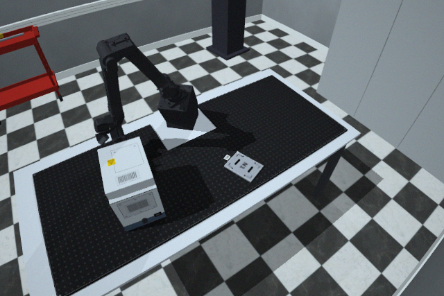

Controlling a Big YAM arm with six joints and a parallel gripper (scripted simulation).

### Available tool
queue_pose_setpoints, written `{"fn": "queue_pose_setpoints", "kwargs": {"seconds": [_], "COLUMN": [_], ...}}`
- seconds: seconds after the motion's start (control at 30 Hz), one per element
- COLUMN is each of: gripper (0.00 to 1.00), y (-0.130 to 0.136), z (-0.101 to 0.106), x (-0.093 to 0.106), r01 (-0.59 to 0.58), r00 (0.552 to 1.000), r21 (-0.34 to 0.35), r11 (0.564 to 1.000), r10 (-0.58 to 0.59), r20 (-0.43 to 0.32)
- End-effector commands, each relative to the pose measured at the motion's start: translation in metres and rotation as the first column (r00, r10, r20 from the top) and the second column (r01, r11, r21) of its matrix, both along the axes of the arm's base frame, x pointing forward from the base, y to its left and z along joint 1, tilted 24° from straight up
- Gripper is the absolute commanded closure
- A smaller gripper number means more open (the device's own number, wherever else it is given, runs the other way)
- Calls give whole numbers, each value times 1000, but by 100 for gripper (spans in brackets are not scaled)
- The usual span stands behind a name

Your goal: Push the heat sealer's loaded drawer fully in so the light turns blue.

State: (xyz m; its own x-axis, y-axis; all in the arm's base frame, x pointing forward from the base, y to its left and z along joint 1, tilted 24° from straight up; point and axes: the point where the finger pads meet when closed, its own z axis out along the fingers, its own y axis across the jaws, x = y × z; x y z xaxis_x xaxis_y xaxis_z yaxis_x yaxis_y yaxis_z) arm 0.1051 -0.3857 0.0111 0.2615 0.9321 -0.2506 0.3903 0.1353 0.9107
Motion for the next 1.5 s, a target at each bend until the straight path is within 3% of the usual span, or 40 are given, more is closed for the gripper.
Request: {"fn": "queue_pose_setpoints", "kwargs": {"seconds": [0.0,0.53,0.7,1.47], "gripper": [100,100,100,100], "y": [1,-3,1,1], "z": [2,10,3,3], "x": [10,32,32,32], "r01": [1,1,1,2], "r00": [1000,1000,1000,1000], "r21": [9,10,41,40], "r11": [1000,1000,999,999], "r10": [-1,-1,-1,-2], "r20": [-4,-2,-1,-1]}}
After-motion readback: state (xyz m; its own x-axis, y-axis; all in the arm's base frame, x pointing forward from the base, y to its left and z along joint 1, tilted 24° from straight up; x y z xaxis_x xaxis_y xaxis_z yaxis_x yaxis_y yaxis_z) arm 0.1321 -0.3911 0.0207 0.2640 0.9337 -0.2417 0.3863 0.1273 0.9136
